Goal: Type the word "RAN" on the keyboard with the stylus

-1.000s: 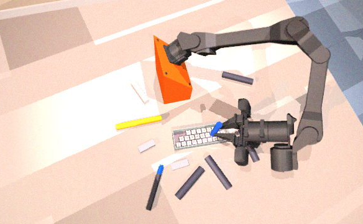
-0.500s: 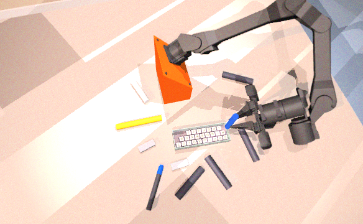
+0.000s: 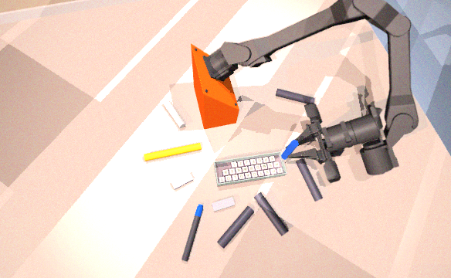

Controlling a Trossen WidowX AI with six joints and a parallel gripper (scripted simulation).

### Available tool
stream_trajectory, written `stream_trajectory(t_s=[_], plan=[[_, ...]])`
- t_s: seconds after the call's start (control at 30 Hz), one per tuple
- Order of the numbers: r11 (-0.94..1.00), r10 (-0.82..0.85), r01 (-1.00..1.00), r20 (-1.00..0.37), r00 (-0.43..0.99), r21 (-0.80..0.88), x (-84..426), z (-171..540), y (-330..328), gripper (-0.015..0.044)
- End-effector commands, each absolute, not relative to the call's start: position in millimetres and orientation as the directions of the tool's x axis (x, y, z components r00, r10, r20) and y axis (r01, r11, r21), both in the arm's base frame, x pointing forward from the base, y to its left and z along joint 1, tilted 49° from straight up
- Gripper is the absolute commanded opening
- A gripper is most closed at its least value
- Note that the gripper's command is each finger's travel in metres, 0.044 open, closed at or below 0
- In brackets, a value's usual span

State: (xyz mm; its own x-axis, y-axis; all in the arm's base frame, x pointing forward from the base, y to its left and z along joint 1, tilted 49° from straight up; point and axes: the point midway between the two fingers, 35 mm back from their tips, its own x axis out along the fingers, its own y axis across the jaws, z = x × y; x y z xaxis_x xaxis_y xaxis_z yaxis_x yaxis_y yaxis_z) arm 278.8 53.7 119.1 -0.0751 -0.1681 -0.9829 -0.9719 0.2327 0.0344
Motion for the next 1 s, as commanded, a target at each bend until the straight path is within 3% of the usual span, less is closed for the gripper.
stream_trajectory(t_s=[0.0, 0.43, 0.53, 0.97], plan=[[0.233, -0.173, -0.972, -0.982, -0.078, 0.036, 279, 112, 60, 0.0], [0.233, -0.172, -0.972, -0.982, -0.078, 0.037, 282, 99, 76, 0.0], [0.233, -0.172, -0.972, -0.982, -0.078, 0.037, 282, 97, 77, 0.0079], [0.233, -0.172, -0.972, -0.982, -0.078, 0.037, 282, 97, 77, 0.0081]])
